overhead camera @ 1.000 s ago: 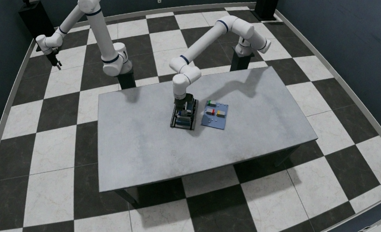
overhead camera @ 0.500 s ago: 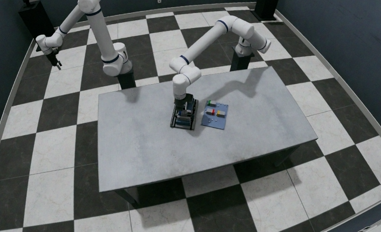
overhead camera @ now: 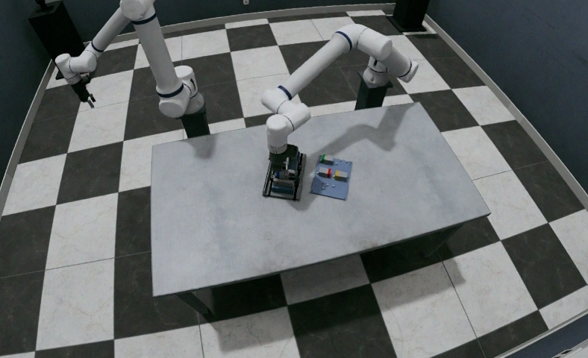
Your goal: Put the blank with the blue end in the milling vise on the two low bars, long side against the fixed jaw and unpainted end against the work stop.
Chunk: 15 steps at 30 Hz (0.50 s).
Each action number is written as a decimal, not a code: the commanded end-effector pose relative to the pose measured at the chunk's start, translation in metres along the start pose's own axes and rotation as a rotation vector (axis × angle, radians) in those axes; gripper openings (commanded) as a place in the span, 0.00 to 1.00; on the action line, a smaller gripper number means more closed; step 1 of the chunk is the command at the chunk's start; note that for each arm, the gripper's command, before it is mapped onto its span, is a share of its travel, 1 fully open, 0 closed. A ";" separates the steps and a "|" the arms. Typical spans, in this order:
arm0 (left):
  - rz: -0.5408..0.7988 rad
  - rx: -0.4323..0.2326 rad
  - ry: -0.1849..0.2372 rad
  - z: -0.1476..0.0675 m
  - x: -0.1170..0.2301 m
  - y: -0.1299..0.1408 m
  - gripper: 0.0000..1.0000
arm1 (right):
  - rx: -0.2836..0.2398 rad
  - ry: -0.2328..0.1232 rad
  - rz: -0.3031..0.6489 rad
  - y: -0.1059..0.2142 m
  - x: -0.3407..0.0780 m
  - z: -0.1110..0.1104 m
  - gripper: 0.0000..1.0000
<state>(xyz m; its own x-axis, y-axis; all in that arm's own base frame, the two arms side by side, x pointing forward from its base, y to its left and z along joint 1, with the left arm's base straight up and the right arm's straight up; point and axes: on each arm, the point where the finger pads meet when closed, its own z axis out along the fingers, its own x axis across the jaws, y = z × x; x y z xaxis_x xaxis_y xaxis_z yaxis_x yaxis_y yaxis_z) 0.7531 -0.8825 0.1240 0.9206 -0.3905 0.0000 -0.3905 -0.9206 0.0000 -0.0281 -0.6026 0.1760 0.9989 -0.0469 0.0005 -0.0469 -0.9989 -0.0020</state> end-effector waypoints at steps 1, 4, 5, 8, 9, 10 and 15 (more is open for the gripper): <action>0.000 -0.001 0.002 -0.002 0.000 0.000 0.00 | -0.002 0.000 0.000 0.001 0.000 -0.001 1.00; 0.000 -0.001 0.002 -0.002 0.000 0.000 0.00 | -0.002 0.000 0.000 0.001 0.000 -0.001 1.00; 0.000 -0.001 0.002 -0.002 0.000 0.000 0.00 | -0.002 0.000 0.000 0.001 0.000 -0.001 1.00; 0.000 -0.001 0.002 -0.001 0.000 0.000 0.00 | -0.002 0.000 0.000 0.001 0.000 -0.001 1.00; 0.000 -0.001 0.002 -0.001 0.000 0.000 0.00 | -0.002 0.000 0.000 0.001 0.000 -0.001 1.00; 0.000 -0.001 0.002 -0.001 0.000 0.000 0.00 | -0.002 0.000 0.000 0.001 0.000 -0.001 1.00; 0.000 -0.001 0.002 0.000 0.000 0.000 0.00 | -0.002 0.000 0.000 0.001 0.000 -0.001 1.00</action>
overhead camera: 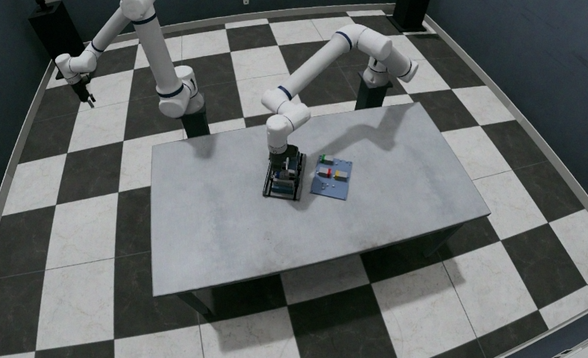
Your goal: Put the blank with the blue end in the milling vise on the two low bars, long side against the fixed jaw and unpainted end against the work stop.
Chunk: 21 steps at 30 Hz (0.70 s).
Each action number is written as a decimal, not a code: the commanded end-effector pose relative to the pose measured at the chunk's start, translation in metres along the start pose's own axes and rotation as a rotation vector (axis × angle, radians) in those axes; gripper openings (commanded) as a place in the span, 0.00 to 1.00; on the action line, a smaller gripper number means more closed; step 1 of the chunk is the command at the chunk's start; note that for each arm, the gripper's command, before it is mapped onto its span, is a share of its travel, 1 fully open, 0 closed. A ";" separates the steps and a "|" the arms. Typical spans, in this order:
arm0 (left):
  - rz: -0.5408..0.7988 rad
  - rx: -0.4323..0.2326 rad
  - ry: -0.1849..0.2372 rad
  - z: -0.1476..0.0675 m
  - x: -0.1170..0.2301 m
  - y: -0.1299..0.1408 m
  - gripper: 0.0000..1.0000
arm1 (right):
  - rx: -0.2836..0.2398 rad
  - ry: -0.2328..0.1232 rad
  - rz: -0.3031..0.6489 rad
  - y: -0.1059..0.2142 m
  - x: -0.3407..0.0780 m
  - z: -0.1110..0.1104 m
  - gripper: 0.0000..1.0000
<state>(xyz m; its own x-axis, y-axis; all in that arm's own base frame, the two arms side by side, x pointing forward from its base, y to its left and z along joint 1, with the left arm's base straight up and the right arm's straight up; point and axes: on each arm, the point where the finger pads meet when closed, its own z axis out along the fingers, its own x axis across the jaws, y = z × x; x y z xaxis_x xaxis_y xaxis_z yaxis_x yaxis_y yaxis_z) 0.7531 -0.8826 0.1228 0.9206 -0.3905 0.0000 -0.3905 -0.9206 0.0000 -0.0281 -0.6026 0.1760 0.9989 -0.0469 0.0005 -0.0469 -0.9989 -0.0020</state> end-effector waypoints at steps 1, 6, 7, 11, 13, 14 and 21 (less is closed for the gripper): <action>0.000 -0.001 0.002 -0.001 0.000 0.000 0.00 | -0.002 0.000 0.000 0.001 0.000 -0.001 1.00; 0.000 -0.001 0.002 -0.001 0.000 0.000 0.00 | -0.002 0.000 0.000 0.001 0.000 -0.001 1.00; 0.000 -0.001 0.002 -0.001 0.000 0.000 0.00 | -0.002 0.000 0.000 0.001 0.000 -0.001 1.00; 0.000 -0.001 0.002 -0.001 0.000 0.000 0.00 | -0.002 0.000 0.000 0.001 0.000 -0.001 1.00; 0.000 -0.001 0.002 0.000 0.000 0.000 0.00 | -0.002 0.000 0.000 0.001 0.000 -0.001 1.00; 0.000 -0.001 0.002 0.000 0.000 0.000 0.00 | -0.002 0.000 0.000 0.001 0.000 -0.001 1.00; 0.000 -0.001 0.002 0.001 0.000 0.000 0.00 | -0.002 0.000 0.000 0.001 0.000 -0.001 1.00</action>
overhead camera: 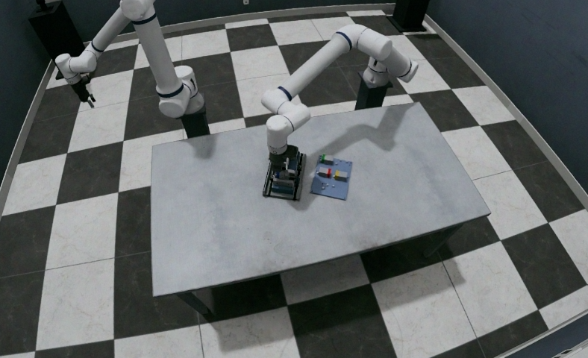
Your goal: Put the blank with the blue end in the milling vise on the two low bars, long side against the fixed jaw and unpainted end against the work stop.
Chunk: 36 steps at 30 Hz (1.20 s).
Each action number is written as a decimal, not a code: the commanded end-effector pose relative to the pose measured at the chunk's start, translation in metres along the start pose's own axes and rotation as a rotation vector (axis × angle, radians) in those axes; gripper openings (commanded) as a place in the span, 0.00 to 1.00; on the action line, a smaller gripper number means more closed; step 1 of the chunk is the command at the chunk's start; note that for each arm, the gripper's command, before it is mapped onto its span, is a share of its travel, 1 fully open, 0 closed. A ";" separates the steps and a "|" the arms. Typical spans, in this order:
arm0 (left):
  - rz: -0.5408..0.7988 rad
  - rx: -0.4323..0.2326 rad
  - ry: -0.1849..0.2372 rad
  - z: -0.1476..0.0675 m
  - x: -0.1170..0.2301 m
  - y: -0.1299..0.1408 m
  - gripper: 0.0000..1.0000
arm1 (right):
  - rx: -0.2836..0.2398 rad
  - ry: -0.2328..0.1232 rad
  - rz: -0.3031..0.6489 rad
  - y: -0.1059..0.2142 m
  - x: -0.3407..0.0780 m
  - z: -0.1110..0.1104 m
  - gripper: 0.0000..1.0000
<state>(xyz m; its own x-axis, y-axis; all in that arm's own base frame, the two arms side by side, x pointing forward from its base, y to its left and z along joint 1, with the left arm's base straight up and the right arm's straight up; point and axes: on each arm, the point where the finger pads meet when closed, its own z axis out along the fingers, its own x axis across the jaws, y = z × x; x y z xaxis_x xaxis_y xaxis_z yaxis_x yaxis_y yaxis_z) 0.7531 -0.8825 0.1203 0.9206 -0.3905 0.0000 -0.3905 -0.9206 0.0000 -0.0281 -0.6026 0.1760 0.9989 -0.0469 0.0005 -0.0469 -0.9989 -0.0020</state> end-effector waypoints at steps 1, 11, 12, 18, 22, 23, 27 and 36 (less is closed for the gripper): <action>0.000 -0.001 0.002 -0.002 0.000 0.000 0.00 | -0.002 0.000 0.000 0.001 0.000 -0.001 1.00; 0.000 -0.001 0.002 -0.002 0.002 -0.002 0.00 | -0.002 0.000 0.000 0.001 0.000 -0.001 1.00; 0.000 -0.001 0.002 -0.002 0.002 -0.002 0.00 | -0.002 0.000 0.000 0.001 0.000 -0.001 1.00; 0.000 -0.001 0.002 -0.002 0.002 -0.002 0.00 | -0.002 0.000 0.000 0.001 0.000 -0.001 1.00; 0.000 -0.001 0.002 -0.002 0.002 -0.003 0.00 | -0.002 0.000 0.000 0.001 0.000 -0.001 1.00; 0.000 -0.001 0.002 -0.002 0.002 -0.003 0.00 | -0.002 0.000 0.000 0.001 0.000 -0.001 1.00; 0.000 -0.001 0.002 -0.002 0.003 -0.004 0.00 | -0.002 0.000 0.000 0.001 0.000 -0.001 1.00; 0.000 -0.001 0.002 -0.002 0.003 -0.005 0.00 | -0.002 0.000 0.000 0.001 0.000 -0.001 1.00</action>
